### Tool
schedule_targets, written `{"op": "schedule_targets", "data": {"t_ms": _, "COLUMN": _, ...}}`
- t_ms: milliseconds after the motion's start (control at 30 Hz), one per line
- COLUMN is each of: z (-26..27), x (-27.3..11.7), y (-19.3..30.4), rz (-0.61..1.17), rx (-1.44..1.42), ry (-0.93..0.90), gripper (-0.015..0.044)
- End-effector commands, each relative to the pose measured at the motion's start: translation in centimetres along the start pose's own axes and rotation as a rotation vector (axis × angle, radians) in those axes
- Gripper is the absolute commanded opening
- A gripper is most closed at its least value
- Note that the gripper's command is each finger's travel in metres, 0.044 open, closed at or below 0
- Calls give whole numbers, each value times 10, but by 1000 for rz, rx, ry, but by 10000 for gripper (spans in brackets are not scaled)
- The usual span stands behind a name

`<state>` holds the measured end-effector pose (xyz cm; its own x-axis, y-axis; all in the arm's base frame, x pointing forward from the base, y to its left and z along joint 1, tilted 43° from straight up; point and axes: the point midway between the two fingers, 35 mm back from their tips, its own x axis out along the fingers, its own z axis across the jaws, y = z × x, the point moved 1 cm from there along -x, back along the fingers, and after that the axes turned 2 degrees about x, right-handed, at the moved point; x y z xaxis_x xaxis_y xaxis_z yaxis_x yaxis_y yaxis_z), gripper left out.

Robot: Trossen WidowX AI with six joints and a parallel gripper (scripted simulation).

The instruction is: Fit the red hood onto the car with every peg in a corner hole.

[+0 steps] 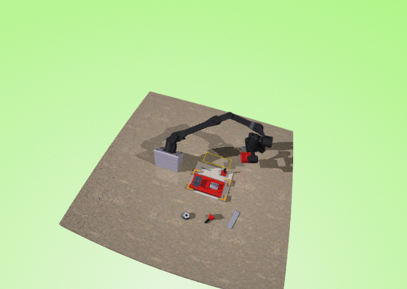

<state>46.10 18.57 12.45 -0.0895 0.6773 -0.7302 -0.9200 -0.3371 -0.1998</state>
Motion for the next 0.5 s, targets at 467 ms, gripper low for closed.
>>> {"op": "schedule_targets", "data": {"t_ms": 467, "z": -44, "x": -8, "y": 20, "rz": 1, "rx": 48, "ry": 18, "gripper": 0}}
